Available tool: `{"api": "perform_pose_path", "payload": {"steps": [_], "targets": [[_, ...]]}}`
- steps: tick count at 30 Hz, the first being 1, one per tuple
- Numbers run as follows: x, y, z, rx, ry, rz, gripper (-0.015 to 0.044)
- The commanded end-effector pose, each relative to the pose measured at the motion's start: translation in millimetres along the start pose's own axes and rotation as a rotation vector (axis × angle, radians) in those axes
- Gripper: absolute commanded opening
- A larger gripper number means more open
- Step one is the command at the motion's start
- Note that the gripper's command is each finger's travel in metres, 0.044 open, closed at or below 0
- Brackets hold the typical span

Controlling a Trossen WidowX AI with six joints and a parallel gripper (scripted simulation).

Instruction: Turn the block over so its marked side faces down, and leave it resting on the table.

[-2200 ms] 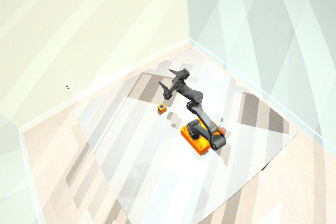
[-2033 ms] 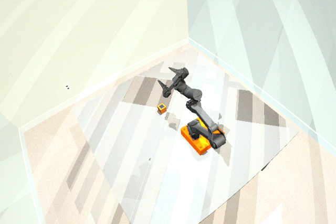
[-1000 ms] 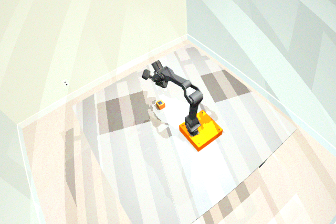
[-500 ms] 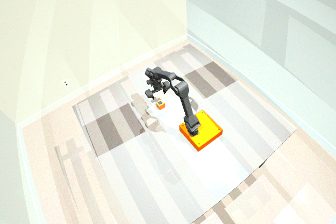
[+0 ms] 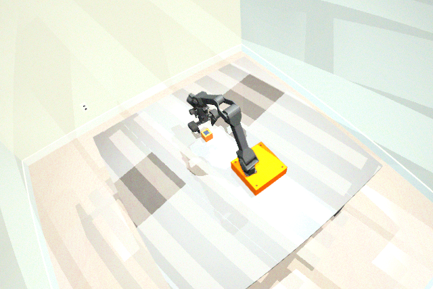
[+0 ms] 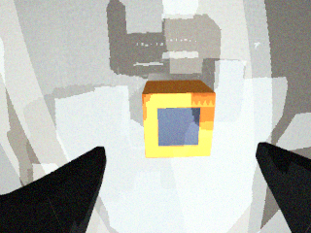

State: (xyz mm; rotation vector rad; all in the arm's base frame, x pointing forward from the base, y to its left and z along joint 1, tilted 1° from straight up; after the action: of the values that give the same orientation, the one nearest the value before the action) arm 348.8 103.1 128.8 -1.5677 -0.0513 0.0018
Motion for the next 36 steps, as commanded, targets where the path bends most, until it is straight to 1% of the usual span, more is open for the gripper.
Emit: {"api": "perform_pose_path", "payload": {"steps": [1,33,36], "targets": [[0,13,0,-0.006,-0.004,-0.001,0.0440],[0,55,0,-0.006,-0.004,-0.001,0.0440],[0,55,0,-0.006,-0.004,-0.001,0.0361]]}}
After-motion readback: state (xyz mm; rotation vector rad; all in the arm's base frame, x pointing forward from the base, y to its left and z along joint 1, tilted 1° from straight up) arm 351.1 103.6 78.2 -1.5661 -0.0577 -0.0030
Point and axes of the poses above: the point midway between the two fingers, 35 mm back from their tips, its own y axis out along the fingers, its own z axis across the jaws, x = y × z, the point moved 7 cm from there along -y, back along the fingers, and after that the axes turned 9 degrees about y, right-handed, at the moved point
